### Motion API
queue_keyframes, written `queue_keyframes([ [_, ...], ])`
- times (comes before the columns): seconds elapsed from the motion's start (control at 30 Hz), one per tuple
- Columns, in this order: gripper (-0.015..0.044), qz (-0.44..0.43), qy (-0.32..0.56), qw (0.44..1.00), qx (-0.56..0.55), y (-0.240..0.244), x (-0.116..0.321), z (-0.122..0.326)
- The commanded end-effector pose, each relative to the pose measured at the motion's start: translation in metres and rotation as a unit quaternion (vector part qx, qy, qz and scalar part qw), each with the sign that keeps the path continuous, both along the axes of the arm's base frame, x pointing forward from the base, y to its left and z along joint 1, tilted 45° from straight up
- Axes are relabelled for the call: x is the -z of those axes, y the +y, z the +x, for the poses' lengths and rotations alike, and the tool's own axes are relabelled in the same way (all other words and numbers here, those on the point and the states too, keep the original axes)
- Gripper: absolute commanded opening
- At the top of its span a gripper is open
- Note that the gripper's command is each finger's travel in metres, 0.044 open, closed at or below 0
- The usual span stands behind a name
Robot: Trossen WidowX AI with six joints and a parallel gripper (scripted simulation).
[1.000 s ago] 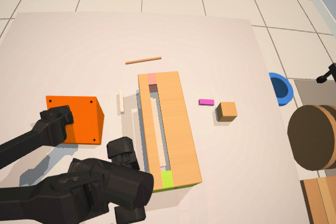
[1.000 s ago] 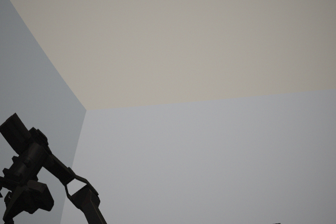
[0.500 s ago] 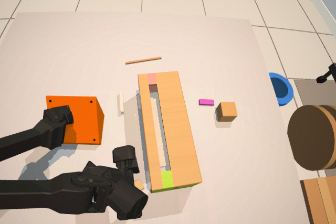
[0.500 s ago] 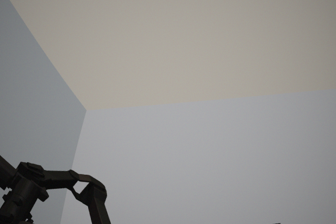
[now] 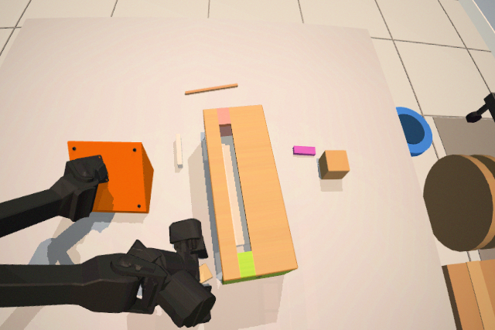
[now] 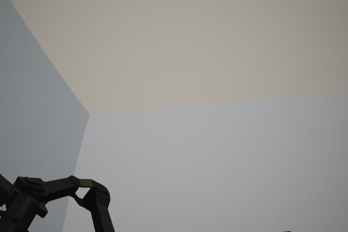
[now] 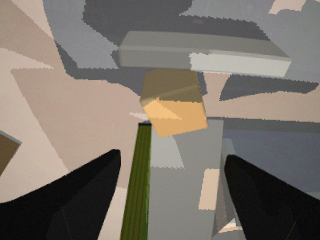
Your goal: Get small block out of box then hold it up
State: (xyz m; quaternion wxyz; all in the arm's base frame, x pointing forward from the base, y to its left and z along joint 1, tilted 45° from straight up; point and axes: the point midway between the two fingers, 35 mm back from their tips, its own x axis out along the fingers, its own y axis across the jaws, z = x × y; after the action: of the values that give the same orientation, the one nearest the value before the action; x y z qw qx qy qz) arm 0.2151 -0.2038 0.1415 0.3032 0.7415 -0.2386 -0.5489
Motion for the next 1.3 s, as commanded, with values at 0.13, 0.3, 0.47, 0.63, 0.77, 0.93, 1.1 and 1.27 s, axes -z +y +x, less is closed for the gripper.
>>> queue_keyframes([
  [0.13, 0.0285, 0.002, 0.001, 1.0, -0.003, -0.008, 0.01, 0.0],
  [0.3, 0.0285, 0.002, 0.001, 1.0, -0.003, -0.014, 0.015, 0.0],
  [0.47, 0.0285, 0.001, 0.001, 1.0, -0.003, -0.02, 0.021, -0.001],
  [0.63, 0.0285, 0.001, 0.001, 1.0, -0.003, -0.026, 0.026, -0.003],
  [0.77, 0.0285, 0.0, 0.001, 1.0, -0.004, -0.031, 0.03, -0.004],
  [0.93, 0.0233, 0.0, 0.001, 1.0, -0.004, -0.033, 0.032, -0.004],
  [1.1, 0.016, 0.0, 0.001, 1.0, -0.004, -0.033, 0.032, -0.004],
  [1.27, 0.0068, 0.001, 0.001, 1.0, -0.003, -0.028, 0.027, -0.002],
])
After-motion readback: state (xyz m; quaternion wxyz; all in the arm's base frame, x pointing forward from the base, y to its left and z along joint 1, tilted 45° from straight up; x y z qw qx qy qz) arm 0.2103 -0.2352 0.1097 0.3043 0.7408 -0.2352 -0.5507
